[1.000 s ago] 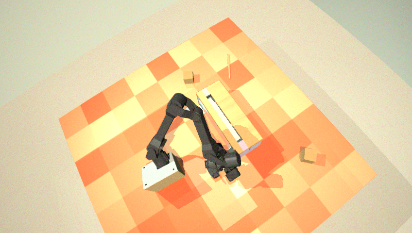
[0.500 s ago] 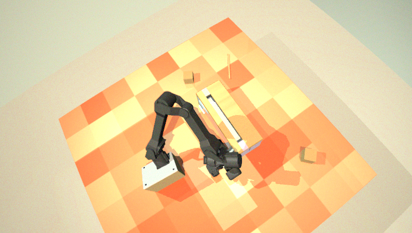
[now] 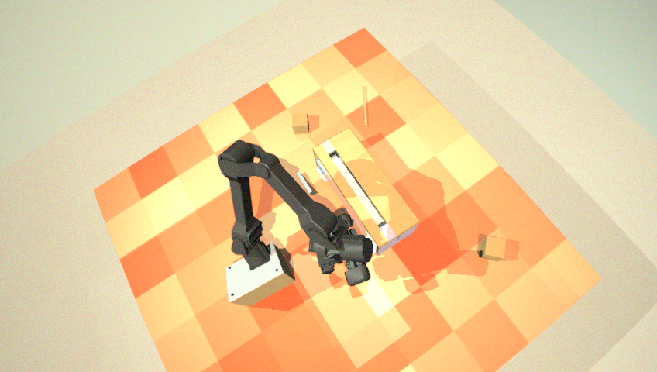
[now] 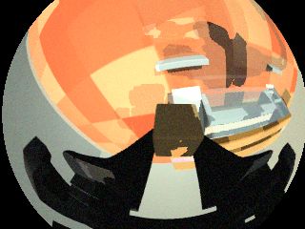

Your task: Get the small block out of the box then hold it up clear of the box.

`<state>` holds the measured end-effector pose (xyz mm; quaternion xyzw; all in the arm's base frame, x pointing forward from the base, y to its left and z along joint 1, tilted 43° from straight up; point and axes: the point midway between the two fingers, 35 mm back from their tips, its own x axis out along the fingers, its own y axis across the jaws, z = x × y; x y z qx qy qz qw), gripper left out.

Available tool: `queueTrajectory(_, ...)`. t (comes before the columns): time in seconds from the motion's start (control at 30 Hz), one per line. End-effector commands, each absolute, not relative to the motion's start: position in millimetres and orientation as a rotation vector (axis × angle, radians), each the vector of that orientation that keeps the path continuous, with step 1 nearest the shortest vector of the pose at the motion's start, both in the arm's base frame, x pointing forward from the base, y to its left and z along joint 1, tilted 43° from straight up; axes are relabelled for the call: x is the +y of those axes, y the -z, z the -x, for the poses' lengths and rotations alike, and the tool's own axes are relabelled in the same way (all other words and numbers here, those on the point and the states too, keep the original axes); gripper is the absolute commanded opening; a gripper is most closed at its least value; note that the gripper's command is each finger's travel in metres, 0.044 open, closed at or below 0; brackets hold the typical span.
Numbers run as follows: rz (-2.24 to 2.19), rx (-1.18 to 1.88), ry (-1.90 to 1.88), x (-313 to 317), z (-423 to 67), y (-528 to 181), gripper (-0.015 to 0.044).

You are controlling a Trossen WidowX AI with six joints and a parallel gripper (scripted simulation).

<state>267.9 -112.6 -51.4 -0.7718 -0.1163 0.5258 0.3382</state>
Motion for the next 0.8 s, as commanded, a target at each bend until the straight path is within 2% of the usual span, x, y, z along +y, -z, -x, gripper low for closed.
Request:
queueTrajectory(0.0, 1.975, -0.213, -1.370, -120.5, -259.2, 39.1, 0.0000)
queueTrajectory(0.3, 1.894, -0.031, -1.356, -133.1, -239.1, 12.7, 0.0000)
queueTrajectory(0.77, 1.893, -0.027, -1.356, -133.3, -238.7, 12.2, 0.0000)
